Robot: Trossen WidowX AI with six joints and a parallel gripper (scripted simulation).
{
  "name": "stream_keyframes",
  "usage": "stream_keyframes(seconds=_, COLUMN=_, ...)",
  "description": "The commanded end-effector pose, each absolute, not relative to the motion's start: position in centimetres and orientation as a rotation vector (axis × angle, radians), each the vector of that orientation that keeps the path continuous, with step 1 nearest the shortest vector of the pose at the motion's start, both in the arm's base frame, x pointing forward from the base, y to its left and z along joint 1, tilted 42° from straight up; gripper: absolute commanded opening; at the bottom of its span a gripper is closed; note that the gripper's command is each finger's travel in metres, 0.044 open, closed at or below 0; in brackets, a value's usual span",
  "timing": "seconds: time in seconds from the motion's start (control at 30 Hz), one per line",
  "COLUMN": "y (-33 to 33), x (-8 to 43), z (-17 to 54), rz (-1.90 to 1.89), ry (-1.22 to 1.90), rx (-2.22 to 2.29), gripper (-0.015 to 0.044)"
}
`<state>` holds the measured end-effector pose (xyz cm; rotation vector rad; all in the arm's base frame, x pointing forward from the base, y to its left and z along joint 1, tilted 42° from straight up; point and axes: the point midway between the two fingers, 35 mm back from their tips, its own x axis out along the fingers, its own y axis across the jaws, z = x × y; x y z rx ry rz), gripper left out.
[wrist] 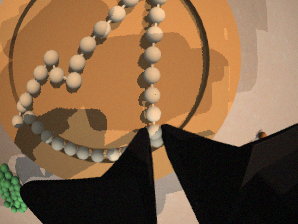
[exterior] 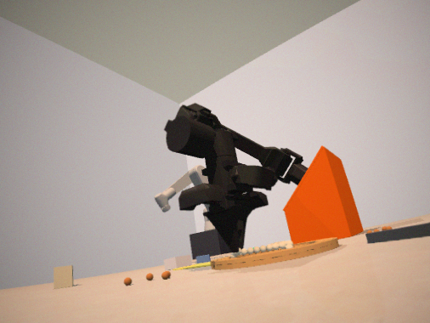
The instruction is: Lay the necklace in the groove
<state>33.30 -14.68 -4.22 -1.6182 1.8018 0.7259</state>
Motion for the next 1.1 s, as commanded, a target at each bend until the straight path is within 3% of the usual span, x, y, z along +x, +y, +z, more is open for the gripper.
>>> stream_keyframes(seconds=0.0, y=-14.5, x=33.4, z=-4.0, rz=0.722, ry=1.797, rx=-1.619, gripper=0.0)
stream_keyframes(seconds=0.67, y=-15.5, x=34.4, z=-4.2, rz=0.721, ry=1.797, rx=-1.62, gripper=0.0)
stream_keyframes(seconds=1.07, y=-15.3, x=34.4, z=-3.9, rz=0.712, ry=1.797, rx=-1.617, gripper=0.0315)
